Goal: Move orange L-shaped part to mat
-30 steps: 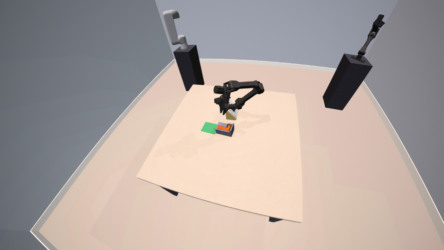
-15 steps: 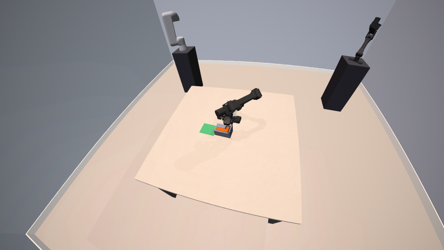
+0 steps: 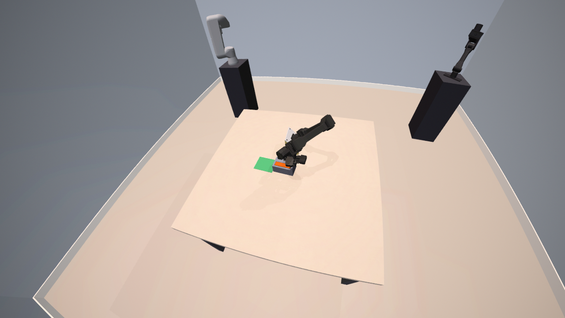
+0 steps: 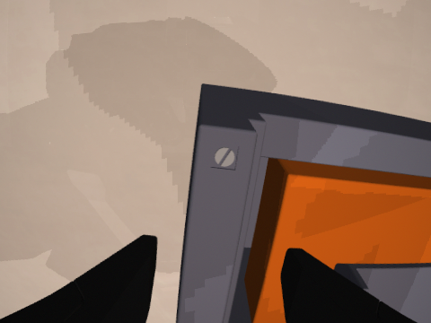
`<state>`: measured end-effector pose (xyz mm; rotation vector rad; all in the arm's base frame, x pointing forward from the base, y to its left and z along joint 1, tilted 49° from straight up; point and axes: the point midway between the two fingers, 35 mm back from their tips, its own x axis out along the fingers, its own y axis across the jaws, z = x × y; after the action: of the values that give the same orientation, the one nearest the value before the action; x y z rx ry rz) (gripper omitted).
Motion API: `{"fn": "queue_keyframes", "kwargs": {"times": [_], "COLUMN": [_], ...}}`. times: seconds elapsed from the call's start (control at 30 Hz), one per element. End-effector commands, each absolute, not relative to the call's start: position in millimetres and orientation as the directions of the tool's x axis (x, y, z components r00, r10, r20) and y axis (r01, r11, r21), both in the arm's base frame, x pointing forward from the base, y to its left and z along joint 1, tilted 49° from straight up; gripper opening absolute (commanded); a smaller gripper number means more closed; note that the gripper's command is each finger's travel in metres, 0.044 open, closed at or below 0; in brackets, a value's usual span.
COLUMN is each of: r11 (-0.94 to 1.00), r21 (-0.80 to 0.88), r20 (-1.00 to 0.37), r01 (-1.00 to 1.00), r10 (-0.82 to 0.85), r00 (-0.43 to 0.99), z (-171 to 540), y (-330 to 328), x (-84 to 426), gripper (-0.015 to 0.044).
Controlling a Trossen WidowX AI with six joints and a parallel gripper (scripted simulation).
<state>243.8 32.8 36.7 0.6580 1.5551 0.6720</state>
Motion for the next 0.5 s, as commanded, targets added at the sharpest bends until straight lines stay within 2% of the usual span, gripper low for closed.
{"fn": "queue_keyframes", "kwargs": {"times": [0.0,0.47], "r11": [0.663,0.663], "r21": [0.748,0.748], "r20": [-0.659,-0.659], "r01": [0.034,0.034], "r10": [0.747,0.748], "r00": [-0.082,-0.081], "z": [34,19], "y": [37,54], "x": [243,241], "gripper": [0.018,0.018]}}
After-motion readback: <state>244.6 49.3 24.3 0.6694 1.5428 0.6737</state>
